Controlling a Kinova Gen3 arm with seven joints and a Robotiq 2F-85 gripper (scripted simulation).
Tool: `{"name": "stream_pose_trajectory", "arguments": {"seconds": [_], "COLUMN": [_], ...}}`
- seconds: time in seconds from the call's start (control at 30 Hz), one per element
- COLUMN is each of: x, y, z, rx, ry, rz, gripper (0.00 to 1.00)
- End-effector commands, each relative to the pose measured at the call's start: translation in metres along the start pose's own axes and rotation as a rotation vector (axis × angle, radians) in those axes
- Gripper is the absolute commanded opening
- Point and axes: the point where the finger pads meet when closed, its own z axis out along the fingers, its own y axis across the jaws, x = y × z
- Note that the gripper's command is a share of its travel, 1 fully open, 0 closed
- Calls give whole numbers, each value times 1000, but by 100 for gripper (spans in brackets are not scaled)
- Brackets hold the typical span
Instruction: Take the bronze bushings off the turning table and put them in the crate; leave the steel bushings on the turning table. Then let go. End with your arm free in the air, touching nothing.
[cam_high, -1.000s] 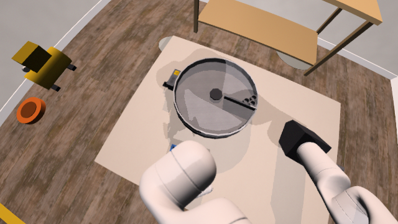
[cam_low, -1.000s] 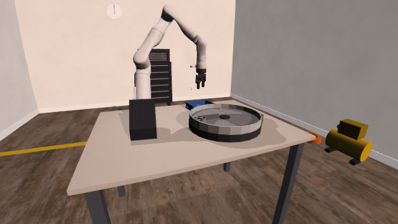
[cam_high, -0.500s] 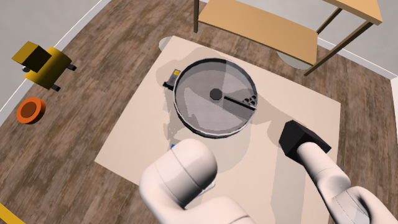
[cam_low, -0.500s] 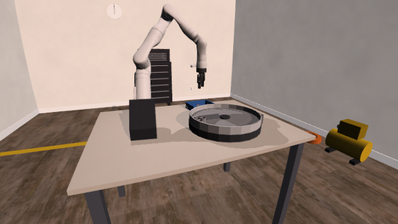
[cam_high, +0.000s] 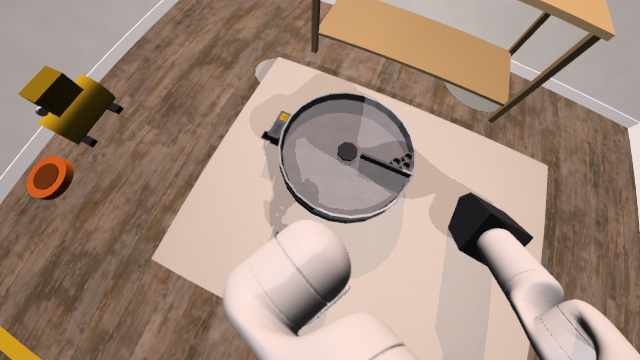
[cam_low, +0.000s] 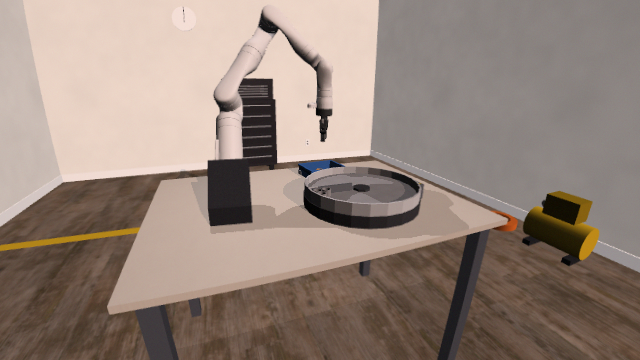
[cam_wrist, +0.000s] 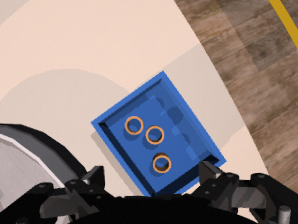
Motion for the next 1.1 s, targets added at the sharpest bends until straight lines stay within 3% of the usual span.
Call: {"name": "stream_pose_trajectory", "arguments": {"seconds": [0.0, 0.13, 0.53, 0.7, 1.07], "x": [-1, -1, -1, -2, -2], "y": [0, -1, -1, -2, -2], "z": [-1, -4, -4, -7, -7], "rx": [0, 0, 0, 0, 0], "ry": [-2, -2, -2, -2, -2], "rz": [-46, -233, -233, -466, -466], "gripper": [100, 100, 100, 100, 100]}}
